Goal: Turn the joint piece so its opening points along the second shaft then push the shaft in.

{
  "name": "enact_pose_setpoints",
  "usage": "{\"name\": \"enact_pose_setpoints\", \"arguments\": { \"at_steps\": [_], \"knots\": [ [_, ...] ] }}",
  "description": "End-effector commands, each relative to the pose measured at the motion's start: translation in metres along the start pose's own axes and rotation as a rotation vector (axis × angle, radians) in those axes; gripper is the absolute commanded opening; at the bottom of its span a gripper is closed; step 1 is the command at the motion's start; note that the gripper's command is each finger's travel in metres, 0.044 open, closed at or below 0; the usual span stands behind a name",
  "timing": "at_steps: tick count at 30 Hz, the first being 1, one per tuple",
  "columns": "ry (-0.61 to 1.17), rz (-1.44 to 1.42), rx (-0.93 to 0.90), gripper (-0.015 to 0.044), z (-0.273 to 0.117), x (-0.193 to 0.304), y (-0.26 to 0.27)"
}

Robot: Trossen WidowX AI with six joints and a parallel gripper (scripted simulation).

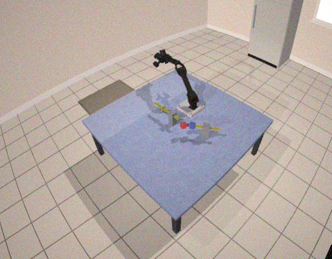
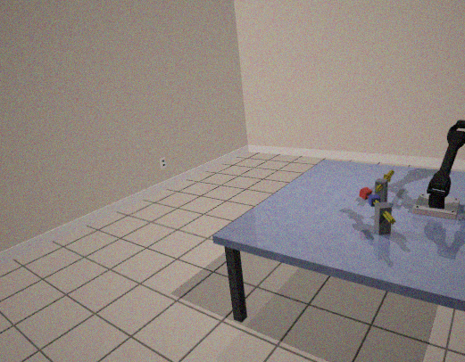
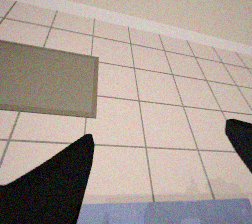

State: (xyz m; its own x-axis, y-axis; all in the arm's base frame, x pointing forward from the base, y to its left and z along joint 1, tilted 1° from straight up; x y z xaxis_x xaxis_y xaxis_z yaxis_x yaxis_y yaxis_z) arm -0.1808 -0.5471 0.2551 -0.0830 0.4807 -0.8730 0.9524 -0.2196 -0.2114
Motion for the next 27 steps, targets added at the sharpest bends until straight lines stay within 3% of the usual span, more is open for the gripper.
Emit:
{"name": "enact_pose_setpoints", "arguments": {
  "at_steps": [1,14,27],
  "knots": [
    [0.032,-0.006,-0.103,0.0440,-0.013,-0.011,0.063],
    [0.156,-0.088,-0.435,0.0440,-0.091,-0.019,0.248],
    [0.274,-0.244,-0.719,0.0440,-0.231,0.003,0.389]
  ]
}}
Point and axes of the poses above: the point midway between the two fingers, 35 mm back from their tips, its own z axis out along the fingers, its own y axis across the jaws, x = y × z, the point moved 8 cm from there along -z, back along the fingers, and after that the axes turned 12 degrees about z, right-handed, at the moved point
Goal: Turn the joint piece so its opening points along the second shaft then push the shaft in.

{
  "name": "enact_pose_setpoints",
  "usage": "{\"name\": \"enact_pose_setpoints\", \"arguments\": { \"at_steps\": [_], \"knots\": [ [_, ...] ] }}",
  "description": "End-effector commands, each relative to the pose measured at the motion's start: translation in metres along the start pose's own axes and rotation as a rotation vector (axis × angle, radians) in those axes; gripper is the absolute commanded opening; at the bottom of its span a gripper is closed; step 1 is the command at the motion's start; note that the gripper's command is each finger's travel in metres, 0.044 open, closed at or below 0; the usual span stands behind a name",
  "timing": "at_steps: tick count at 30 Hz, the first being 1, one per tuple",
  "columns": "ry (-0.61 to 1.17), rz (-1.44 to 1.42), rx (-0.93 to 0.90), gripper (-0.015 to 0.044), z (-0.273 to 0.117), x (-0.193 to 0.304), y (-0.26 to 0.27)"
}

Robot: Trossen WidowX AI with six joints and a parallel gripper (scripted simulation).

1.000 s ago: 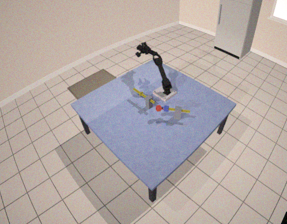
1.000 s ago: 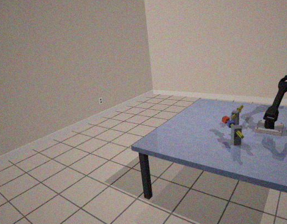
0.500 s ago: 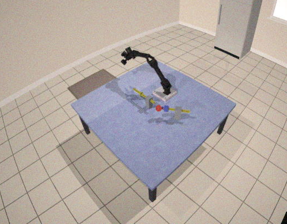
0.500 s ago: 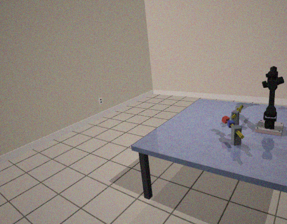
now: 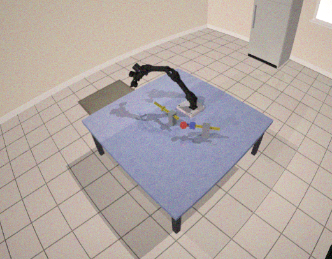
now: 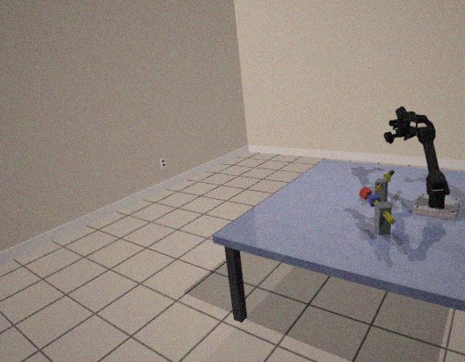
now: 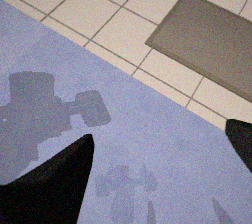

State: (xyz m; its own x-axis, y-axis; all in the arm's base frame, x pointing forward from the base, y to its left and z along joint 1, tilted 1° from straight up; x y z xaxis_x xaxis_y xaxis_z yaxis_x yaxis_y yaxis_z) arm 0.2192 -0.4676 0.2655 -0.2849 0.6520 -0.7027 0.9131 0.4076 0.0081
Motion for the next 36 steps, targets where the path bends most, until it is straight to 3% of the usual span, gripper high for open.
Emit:
{"name": "enact_pose_setpoints", "arguments": {
  "at_steps": [1,9,20,28,36],
  "knots": [
    [0.045,-0.049,-0.089,0.0440,-0.018,0.008,0.063],
    [0.183,-0.155,-0.228,0.0440,-0.057,0.047,0.175],
    [0.379,-0.334,-0.366,0.0440,-0.148,0.129,0.295],
    [0.515,-0.510,-0.410,0.0440,-0.230,0.207,0.346],
    [0.639,-0.727,-0.405,0.0440,-0.316,0.285,0.360]
  ]
}}
Point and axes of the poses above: the point midway between the two fingers, 35 mm back from their tips, its own z axis out along the fingers, its own y axis across the jaws, x = y × z, the point moved 8 cm from there along -z, back along the fingers, and after that the axes turned 12 degrees about z, right-handed, at the moved point
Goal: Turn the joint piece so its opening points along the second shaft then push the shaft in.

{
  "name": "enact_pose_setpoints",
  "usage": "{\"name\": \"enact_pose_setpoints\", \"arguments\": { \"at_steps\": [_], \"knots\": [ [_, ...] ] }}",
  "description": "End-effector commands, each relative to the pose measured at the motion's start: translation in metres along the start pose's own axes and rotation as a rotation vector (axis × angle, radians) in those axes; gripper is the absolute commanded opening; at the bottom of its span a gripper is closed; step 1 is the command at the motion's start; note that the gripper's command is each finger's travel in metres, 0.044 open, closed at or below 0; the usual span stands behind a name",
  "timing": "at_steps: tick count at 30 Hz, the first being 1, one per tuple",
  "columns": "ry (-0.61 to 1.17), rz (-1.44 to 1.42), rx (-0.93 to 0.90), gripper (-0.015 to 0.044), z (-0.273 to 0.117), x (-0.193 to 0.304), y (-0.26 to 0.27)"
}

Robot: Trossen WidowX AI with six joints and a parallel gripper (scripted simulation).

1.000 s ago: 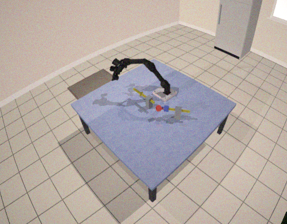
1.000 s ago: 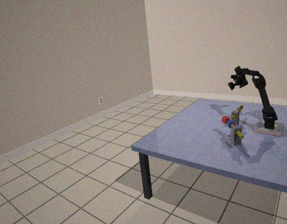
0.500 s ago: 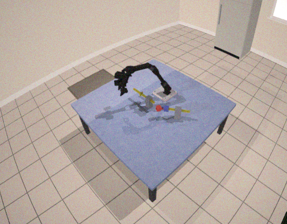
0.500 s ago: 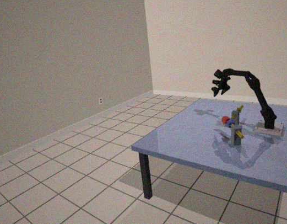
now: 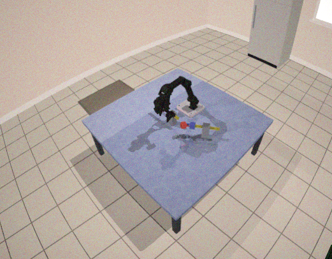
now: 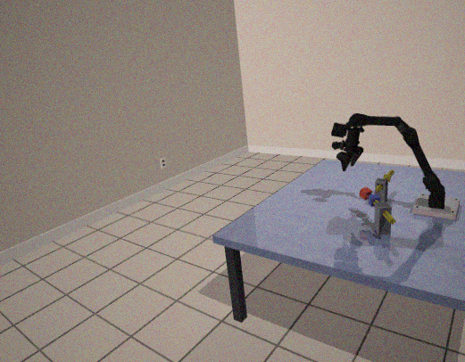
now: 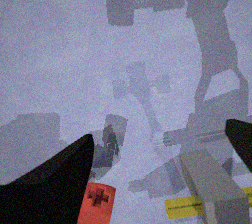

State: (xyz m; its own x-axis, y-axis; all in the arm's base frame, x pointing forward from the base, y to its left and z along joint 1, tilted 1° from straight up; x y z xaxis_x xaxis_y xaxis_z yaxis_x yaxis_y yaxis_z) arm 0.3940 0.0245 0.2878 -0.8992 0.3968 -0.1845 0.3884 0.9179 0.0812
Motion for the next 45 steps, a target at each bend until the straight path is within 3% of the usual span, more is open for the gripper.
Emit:
{"name": "enact_pose_setpoints", "arguments": {
  "at_steps": [1,9,24,32,45],
  "knots": [
    [0.079,-0.089,0.021,0.0440,-0.011,0.042,0.039],
    [0.087,-0.088,0.028,0.0440,-0.012,0.050,0.045],
    [-0.043,0.300,0.060,0.0440,0.002,0.064,0.050],
    [-0.049,0.318,0.060,0.0440,0.004,0.065,0.050],
    [-0.049,0.318,0.059,0.0440,0.048,0.070,0.050]
  ]
}}
Point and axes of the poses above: the point midway between the two fingers, 35 mm back from their tips, its own z axis out along the fingers, its own y axis across the jaws, x = y × z, the point moved 8 cm from there along -z, back along the fingers, and after that the axes turned 12 degrees about z, right-handed, at the moved point
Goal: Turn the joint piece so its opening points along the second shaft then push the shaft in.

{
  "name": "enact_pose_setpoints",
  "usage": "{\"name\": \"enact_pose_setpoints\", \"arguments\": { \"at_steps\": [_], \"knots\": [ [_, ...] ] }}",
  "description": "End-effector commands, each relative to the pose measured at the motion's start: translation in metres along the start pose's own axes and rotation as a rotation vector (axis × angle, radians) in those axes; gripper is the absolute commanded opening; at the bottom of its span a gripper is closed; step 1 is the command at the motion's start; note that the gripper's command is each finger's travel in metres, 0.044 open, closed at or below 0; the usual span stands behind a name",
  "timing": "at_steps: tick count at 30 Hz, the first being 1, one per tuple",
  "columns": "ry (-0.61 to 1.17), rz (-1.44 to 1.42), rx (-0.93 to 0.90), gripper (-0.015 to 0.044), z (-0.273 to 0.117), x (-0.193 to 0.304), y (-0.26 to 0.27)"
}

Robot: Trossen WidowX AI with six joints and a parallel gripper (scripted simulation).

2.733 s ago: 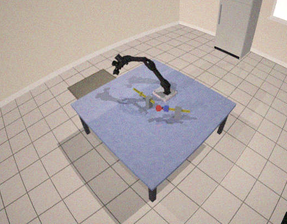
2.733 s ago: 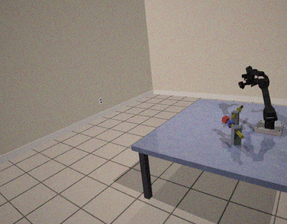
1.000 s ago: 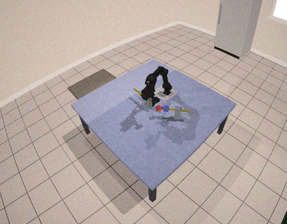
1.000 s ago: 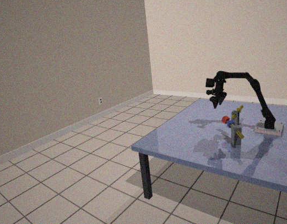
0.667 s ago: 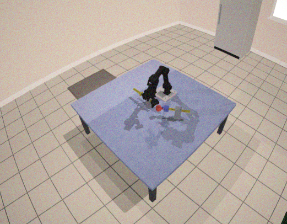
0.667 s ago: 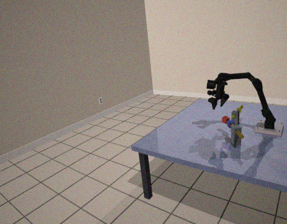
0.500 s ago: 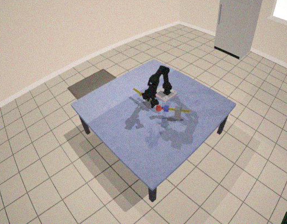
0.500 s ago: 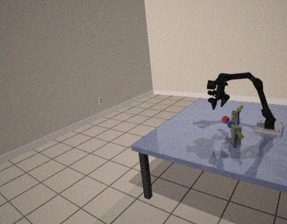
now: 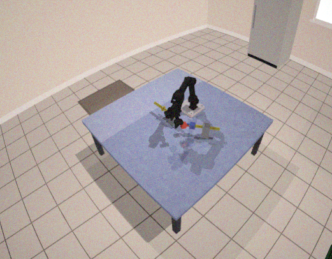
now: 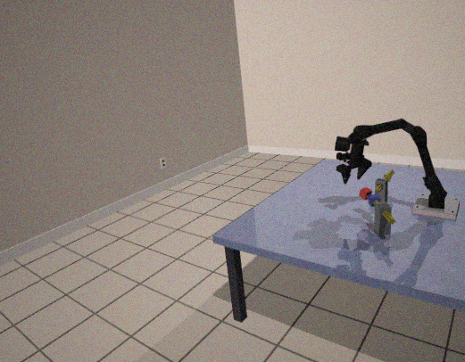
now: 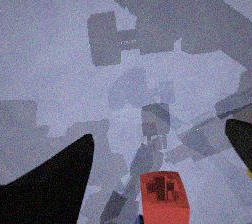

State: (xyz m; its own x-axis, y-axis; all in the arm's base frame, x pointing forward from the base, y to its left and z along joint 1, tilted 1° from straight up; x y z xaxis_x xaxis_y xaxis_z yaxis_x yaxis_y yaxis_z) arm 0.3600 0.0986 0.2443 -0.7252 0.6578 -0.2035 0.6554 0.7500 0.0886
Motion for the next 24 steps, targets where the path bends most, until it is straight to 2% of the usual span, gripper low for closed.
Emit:
{"name": "enact_pose_setpoints", "arguments": {
  "at_steps": [1,10,14,24],
  "knots": [
    [-0.003,0.006,0.005,0.0440,0.015,0.003,-0.001],
    [-0.003,0.006,0.005,0.0440,0.045,0.011,-0.005],
    [-0.002,0.006,0.005,0.0440,0.044,0.014,-0.006],
    [0.003,0.006,0.006,0.0440,0.035,0.062,-0.014]
  ]
}}
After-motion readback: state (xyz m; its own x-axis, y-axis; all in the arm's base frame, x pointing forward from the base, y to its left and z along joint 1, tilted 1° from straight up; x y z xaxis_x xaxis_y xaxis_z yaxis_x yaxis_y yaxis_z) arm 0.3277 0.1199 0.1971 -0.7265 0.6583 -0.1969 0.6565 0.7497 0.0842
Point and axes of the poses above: the point midway between the two fingers, 35 mm back from their tips, its own z axis out along the fingers, its own y axis across the jaws, x = y × z, the point moved 8 cm from there along -z, back along the fingers, and after that the axes turned 12 degrees about z, right-handed, at the moved point
